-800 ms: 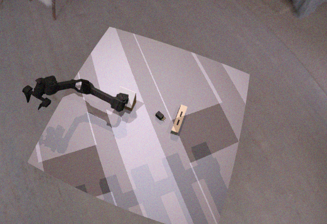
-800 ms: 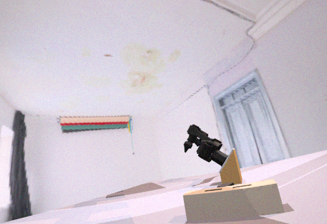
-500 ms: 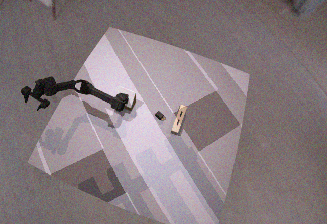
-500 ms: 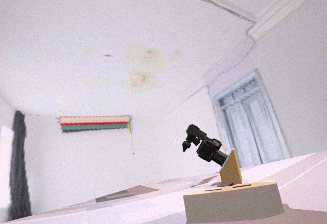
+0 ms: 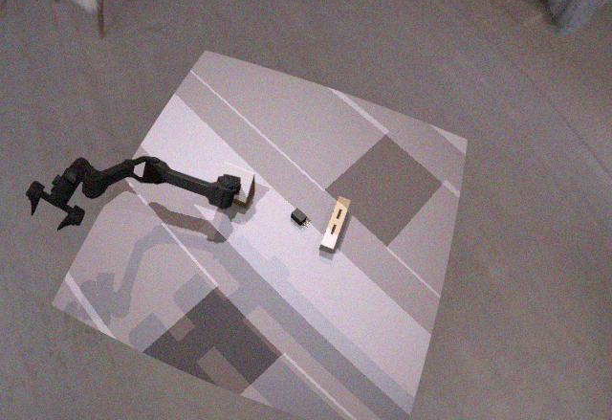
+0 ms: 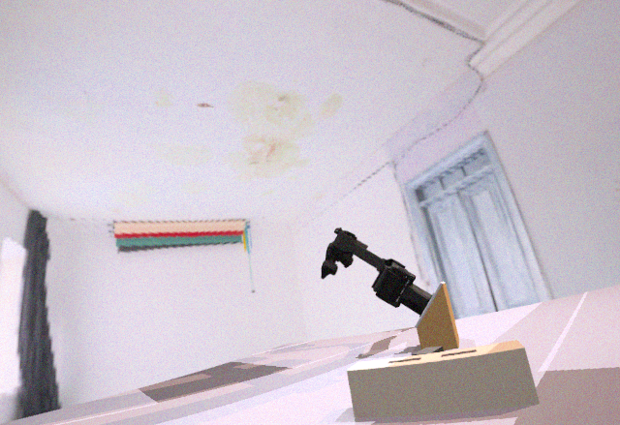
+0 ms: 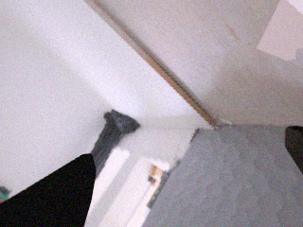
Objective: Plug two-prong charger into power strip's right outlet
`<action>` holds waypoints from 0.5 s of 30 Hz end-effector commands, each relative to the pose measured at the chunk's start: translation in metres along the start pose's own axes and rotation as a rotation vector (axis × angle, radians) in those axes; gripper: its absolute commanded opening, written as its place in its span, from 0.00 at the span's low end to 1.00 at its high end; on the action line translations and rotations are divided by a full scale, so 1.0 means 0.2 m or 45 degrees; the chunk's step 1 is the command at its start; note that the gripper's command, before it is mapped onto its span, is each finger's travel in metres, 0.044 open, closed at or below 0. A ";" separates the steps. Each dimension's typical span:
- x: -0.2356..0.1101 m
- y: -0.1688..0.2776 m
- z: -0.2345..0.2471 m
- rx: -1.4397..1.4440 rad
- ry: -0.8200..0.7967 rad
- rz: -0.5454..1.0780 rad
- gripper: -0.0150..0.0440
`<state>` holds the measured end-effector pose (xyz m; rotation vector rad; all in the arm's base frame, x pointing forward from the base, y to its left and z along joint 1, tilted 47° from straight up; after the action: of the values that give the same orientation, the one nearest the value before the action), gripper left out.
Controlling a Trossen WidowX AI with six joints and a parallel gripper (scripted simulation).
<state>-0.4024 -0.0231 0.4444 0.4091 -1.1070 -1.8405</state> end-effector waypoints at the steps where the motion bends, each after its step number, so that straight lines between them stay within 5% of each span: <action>1: 0.00 0.19 -0.02 -0.113 -0.067 0.072 1.00; 15: -0.12 0.84 -0.20 -0.493 -0.154 0.359 1.00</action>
<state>-0.3090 -0.0467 0.5346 0.0294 -0.8840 -1.8133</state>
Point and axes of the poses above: the point midway between the two fingers, 35 mm back from their tips, its own x axis out along the fingers, its own z axis across the jaws, y = z × x, the point moved 5 cm from there along -x, back along the fingers, and after that the axes turned 4 degrees about -x, right-handed, at the moved point
